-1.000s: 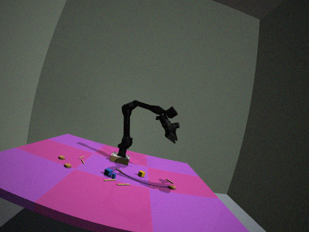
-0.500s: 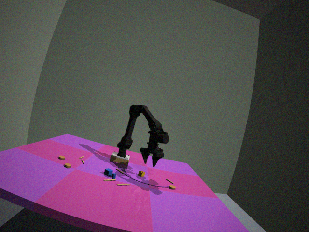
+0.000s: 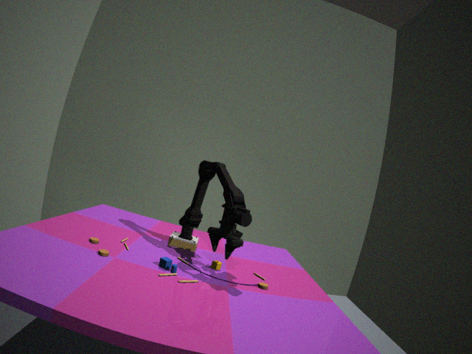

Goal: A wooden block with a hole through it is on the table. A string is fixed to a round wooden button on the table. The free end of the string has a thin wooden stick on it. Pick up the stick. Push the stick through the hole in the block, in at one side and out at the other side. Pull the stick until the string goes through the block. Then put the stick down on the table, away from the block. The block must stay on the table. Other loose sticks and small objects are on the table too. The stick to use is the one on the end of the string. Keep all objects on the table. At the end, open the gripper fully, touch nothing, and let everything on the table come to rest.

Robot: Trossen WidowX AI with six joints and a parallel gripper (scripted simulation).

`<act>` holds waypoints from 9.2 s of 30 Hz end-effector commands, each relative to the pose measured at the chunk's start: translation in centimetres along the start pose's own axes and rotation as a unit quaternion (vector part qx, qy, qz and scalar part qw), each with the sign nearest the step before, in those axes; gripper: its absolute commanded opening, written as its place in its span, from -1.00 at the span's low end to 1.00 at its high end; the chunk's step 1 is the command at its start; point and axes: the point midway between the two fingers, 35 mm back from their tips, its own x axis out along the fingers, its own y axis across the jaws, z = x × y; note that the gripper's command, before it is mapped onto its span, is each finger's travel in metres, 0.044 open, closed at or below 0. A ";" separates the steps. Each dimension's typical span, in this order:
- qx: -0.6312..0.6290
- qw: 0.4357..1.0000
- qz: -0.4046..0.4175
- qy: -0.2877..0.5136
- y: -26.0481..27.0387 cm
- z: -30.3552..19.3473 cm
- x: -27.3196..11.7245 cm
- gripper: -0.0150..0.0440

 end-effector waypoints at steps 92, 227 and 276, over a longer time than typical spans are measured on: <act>0.991 0.133 0.002 0.002 -0.4 -1.1 2.8 0.33; 0.901 0.118 -0.415 -0.046 2.1 7.2 -0.5 0.33; 0.255 0.964 0.009 0.082 1.5 2.8 0.7 1.00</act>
